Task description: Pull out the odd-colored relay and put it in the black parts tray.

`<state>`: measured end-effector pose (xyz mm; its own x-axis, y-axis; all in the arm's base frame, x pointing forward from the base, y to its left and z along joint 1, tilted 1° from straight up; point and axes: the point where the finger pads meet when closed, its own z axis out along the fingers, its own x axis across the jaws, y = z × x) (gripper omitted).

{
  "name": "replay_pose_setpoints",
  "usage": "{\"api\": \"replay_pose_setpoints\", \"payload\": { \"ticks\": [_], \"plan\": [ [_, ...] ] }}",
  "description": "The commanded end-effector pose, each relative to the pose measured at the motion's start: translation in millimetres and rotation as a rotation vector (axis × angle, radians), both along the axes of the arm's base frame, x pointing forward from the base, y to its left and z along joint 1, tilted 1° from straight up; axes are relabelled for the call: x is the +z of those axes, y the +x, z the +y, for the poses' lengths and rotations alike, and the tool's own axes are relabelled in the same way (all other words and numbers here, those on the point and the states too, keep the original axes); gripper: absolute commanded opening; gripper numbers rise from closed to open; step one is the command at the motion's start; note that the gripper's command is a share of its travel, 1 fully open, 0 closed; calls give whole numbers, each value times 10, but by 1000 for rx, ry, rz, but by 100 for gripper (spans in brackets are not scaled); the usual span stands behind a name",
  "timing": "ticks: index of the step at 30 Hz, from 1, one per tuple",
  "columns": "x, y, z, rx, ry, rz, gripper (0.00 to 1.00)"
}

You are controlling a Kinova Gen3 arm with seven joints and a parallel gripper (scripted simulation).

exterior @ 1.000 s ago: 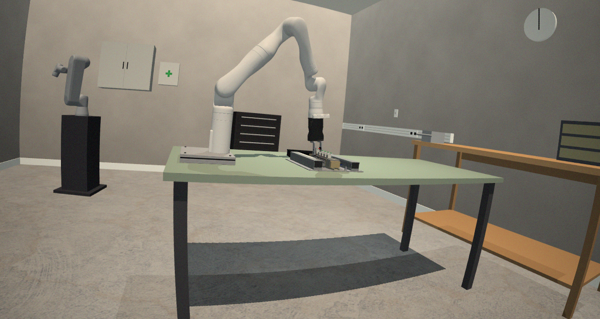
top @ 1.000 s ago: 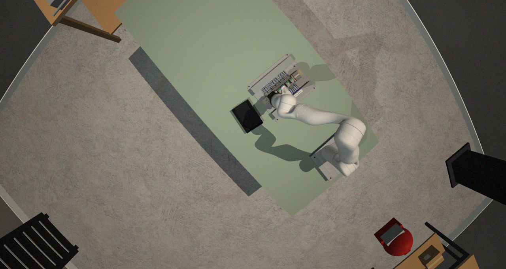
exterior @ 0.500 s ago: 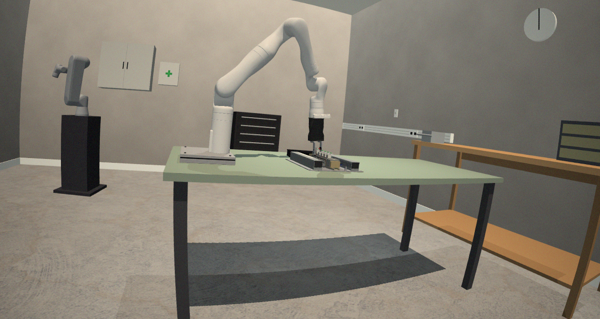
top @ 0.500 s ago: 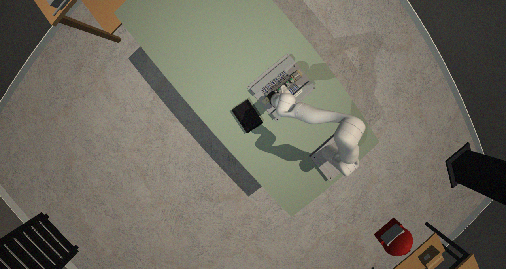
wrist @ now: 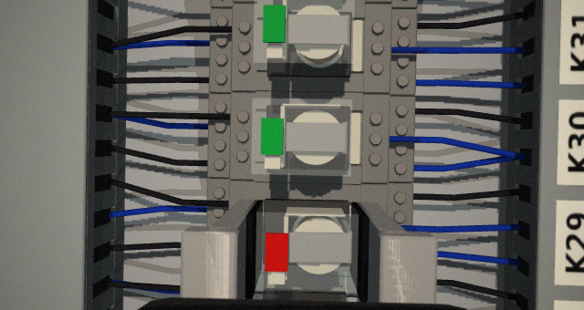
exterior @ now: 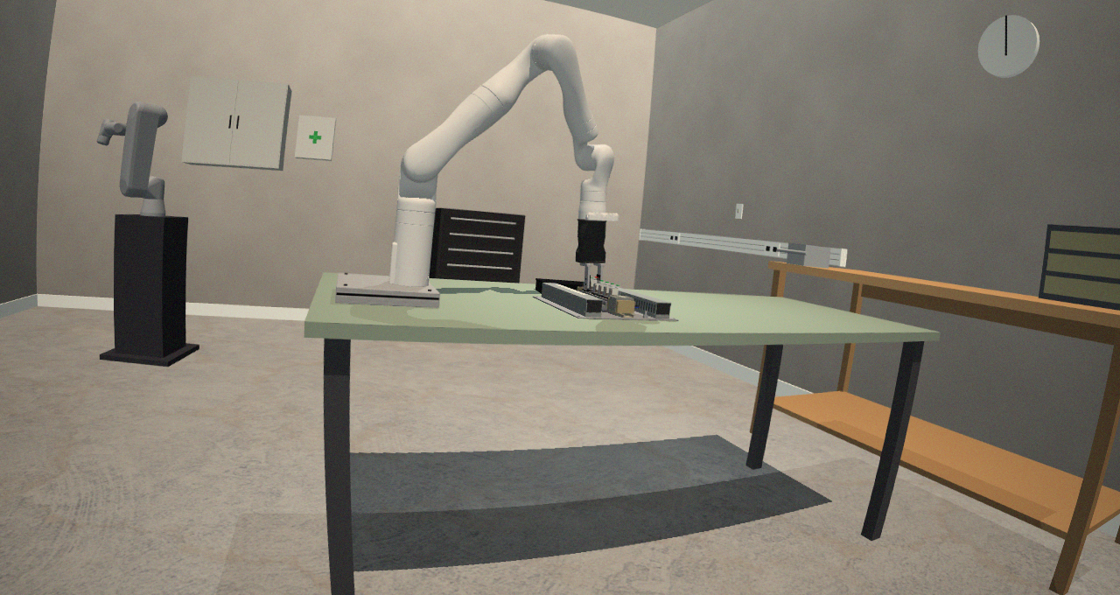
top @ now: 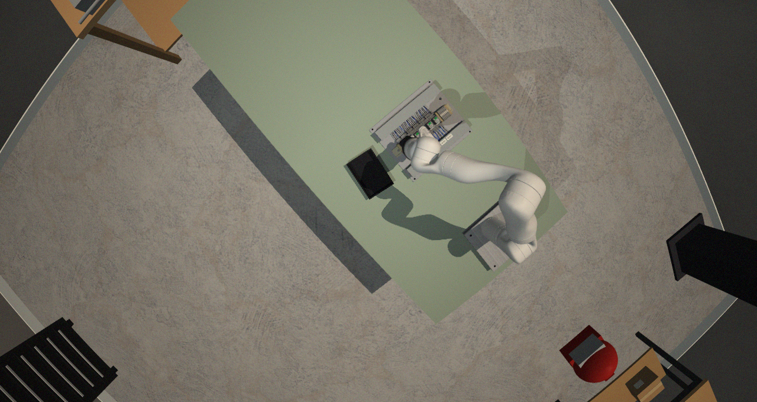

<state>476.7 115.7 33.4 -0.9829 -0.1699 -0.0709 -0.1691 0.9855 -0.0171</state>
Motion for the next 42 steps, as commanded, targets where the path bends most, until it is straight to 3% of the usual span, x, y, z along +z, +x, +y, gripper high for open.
{"api": "replay_pose_setpoints", "payload": {
  "ticks": [1, 42],
  "plan": [
    [9, 7, 2, 0, 0, 1, 0],
    [13, 24, 6, -1, -10, 59, 0]
  ]
}}
